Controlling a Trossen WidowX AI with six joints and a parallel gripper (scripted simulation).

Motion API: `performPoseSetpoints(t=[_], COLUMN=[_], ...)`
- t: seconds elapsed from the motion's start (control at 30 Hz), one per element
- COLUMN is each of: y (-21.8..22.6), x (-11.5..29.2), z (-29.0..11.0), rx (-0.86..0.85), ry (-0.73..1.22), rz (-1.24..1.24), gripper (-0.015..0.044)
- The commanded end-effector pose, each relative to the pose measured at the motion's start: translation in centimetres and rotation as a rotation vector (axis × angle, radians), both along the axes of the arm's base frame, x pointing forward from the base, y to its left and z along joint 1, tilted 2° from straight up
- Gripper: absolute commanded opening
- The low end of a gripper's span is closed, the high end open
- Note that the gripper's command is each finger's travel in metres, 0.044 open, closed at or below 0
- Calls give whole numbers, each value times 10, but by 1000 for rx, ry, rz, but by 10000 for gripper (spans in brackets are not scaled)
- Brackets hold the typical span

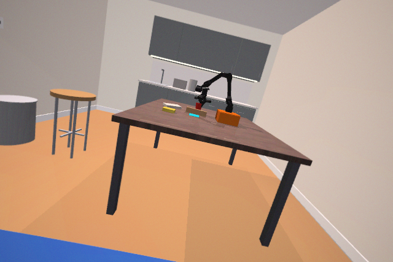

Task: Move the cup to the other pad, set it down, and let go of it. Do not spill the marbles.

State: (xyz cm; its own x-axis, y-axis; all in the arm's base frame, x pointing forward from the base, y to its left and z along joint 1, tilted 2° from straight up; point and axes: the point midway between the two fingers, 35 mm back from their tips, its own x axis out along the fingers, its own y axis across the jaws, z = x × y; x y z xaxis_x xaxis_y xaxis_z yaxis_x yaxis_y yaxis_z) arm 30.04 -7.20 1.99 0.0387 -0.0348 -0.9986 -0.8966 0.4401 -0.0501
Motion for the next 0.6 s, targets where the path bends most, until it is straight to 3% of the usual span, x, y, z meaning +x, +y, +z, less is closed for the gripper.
performPoseSetpoints(t=[0.0,0.17,0.57], y=[1,1,0], x=[0,-1,0], z=[21,38,36], rx=[2,2,0], ry=[-1,0,-1], rz=[1,2,0], gripper=[0,0,0])
